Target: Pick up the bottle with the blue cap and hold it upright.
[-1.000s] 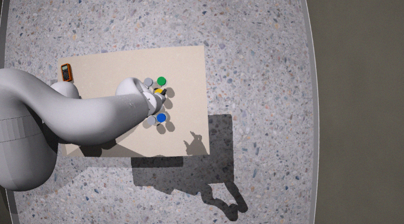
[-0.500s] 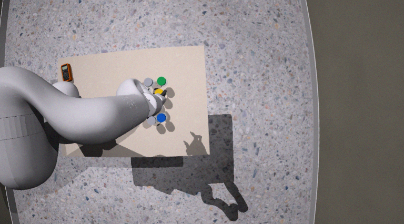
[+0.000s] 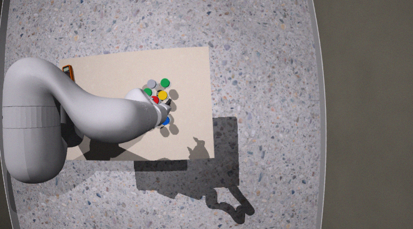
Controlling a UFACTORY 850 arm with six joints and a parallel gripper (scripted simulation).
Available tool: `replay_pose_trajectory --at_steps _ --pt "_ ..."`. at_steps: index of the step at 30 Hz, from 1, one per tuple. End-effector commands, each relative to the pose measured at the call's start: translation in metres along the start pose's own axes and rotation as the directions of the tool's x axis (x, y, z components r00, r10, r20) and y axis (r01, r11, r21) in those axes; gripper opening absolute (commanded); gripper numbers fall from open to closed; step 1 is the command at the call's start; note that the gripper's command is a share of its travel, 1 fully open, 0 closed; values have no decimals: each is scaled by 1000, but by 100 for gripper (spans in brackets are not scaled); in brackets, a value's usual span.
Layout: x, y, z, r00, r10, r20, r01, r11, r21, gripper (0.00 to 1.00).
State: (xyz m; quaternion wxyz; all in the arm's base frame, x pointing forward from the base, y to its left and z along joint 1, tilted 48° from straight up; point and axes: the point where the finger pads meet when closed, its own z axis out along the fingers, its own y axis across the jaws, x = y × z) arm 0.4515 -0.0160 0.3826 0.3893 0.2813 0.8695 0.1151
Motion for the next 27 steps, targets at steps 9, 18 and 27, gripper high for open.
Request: replay_pose_trajectory --at_steps 9,18,27 --pt "-20 -31 24 998 -56 8 56 998 -7 79" --pt "-28 -50 35 997 -82 5 82 997 -13 79" --pt "-29 -56 38 996 -89 3 89 996 -15 79"
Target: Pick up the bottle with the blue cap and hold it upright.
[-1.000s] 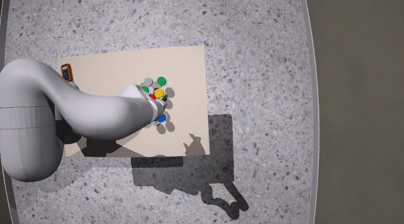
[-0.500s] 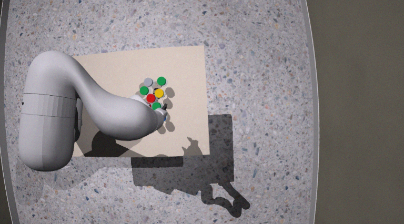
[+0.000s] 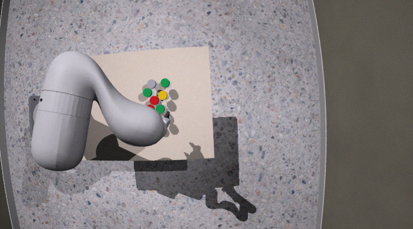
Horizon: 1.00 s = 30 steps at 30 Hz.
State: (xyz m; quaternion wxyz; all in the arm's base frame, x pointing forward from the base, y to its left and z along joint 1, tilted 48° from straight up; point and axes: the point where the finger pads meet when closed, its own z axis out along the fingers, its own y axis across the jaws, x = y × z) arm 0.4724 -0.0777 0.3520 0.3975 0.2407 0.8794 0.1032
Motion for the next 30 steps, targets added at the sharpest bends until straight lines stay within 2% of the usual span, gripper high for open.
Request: replay_pose_trajectory --at_steps 1,8,15,17,30 --pt "0 2 -1 1000 1 4 -1 1000 0 79" --pt "-1 3 7 1000 1 -1 -1 1000 -5 79" --pt "-2 6 27 1000 3 -9 -3 1000 -16 79" --pt "-2 6 27 1000 3 -9 -3 1000 -16 79" --pt "-4 6 76 1000 3 -12 -4 1000 -21 79"
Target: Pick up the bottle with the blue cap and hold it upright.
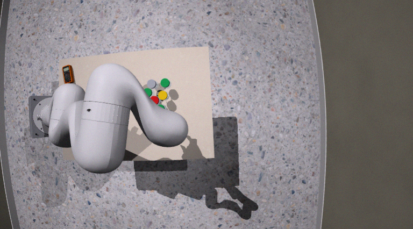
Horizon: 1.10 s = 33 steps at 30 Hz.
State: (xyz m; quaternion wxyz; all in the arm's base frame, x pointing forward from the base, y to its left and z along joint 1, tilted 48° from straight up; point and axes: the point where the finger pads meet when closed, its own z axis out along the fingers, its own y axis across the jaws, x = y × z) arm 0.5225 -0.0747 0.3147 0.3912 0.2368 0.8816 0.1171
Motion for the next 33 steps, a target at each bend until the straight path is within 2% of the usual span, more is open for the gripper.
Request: replay_pose_trajectory --at_steps 1,2,4,7,13,25,33 --pt "-1 -1 17 1000 -1 9 1 1000 3 79" --pt "-1 -2 24 1000 -2 10 2 1000 5 79" --pt "-1 -2 24 1000 -2 10 2 1000 5 79" --pt "-1 -4 37 1000 -3 12 3 1000 11 79" --pt "-1 -7 50 1000 -5 16 5 1000 18 79" --pt "-1 -8 54 1000 -5 15 5 1000 19 79" --pt "-1 -8 66 1000 -5 15 5 1000 19 79"
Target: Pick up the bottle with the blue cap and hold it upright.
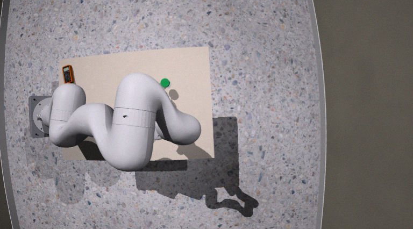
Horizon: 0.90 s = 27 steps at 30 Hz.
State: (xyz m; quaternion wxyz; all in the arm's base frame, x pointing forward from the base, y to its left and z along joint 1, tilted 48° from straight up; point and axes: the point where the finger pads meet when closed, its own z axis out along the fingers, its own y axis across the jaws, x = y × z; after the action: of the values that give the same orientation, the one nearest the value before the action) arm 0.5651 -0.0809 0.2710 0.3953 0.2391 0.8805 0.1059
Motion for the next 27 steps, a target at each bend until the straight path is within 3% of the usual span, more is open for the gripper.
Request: replay_pose_trajectory --at_steps 1,27 --pt "0 0 8 1000 0 1 0 1000 0 79" --pt "0 0 75 1000 -1 3 1 1000 2 79"
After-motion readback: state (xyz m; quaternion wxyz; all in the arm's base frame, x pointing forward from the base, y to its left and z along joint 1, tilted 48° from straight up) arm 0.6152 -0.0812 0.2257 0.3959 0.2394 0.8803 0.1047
